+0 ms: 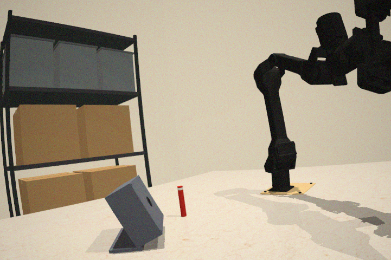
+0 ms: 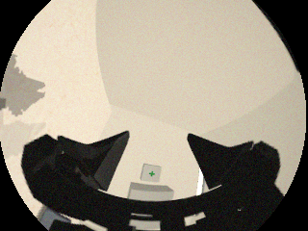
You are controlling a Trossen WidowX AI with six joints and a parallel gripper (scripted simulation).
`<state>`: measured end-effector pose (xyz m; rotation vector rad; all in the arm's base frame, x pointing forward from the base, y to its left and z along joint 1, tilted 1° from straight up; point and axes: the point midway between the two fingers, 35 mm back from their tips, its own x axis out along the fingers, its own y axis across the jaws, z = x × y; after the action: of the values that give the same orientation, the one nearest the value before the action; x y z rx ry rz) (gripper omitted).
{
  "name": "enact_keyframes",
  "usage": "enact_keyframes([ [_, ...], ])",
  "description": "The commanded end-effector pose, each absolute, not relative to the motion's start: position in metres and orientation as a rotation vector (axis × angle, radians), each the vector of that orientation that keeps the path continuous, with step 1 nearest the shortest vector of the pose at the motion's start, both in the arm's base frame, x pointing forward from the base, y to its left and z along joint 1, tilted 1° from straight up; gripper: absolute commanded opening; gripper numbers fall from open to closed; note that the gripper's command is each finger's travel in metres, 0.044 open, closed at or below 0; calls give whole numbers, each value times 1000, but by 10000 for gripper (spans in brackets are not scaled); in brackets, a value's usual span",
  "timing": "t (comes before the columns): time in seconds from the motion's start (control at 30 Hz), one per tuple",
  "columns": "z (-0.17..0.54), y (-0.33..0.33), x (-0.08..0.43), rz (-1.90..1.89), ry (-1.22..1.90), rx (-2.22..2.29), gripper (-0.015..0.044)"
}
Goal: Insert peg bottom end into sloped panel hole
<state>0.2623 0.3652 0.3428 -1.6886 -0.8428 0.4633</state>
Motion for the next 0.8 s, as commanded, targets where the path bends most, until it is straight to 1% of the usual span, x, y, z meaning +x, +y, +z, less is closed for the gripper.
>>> enact_keyframes([
  [0.0,334,356,285,502,-750,-1676,440],
  [0.33,322,334,313,540,-617,-1636,440],
  [0.77,287,287,366,606,-310,-1558,440],
])
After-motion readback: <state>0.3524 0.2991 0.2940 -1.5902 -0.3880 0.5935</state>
